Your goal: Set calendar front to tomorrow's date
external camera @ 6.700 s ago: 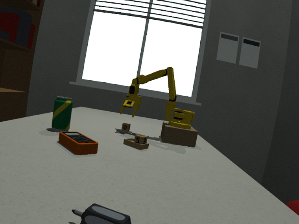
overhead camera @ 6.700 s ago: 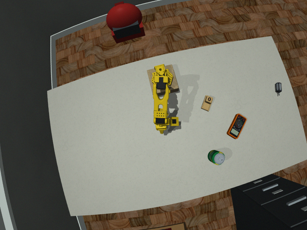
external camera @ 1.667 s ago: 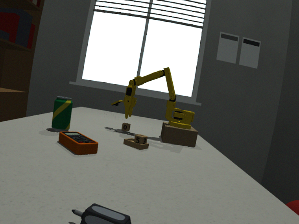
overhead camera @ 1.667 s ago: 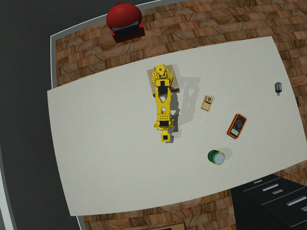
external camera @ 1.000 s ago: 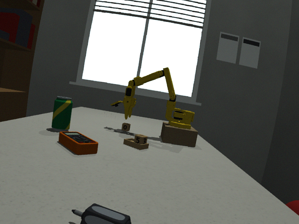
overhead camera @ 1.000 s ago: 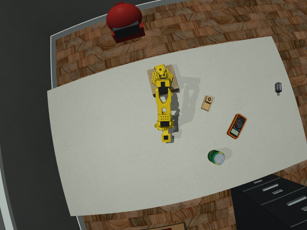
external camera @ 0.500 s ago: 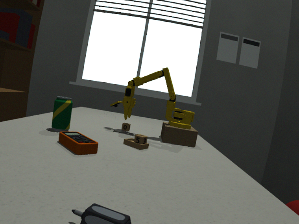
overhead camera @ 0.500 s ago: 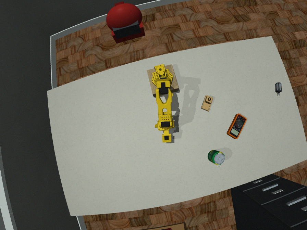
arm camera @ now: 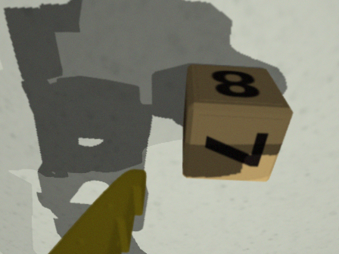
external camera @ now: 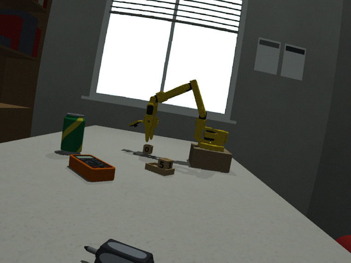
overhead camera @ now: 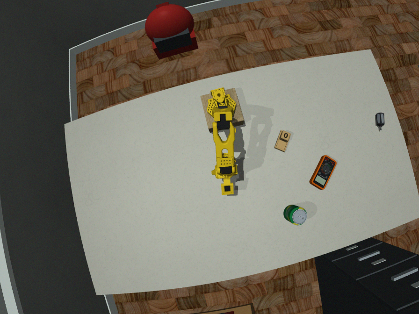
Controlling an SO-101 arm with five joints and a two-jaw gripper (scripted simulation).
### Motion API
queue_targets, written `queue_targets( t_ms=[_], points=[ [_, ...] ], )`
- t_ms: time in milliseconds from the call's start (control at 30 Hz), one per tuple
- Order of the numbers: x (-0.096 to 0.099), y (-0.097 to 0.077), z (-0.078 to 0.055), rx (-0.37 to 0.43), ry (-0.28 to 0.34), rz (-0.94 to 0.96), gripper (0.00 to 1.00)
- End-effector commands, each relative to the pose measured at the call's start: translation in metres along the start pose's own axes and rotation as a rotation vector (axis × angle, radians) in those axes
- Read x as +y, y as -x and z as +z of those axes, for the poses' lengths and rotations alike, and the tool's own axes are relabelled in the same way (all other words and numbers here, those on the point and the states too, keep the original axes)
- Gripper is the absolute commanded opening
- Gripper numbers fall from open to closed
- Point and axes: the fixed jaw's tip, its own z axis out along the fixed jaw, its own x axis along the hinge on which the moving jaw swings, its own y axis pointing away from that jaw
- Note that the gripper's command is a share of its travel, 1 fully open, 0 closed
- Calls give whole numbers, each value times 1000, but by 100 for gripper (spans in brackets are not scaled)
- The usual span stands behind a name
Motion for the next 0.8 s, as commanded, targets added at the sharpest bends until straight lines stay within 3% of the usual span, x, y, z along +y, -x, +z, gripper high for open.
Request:
queue_targets(
  t_ms=[0,500,767],
  points=[
    [3,1,4,-1,1,-3,35],
    [3,0,27,-1,1,-3,35],
    [3,0,33,-1,1,-3,35]
  ],
)
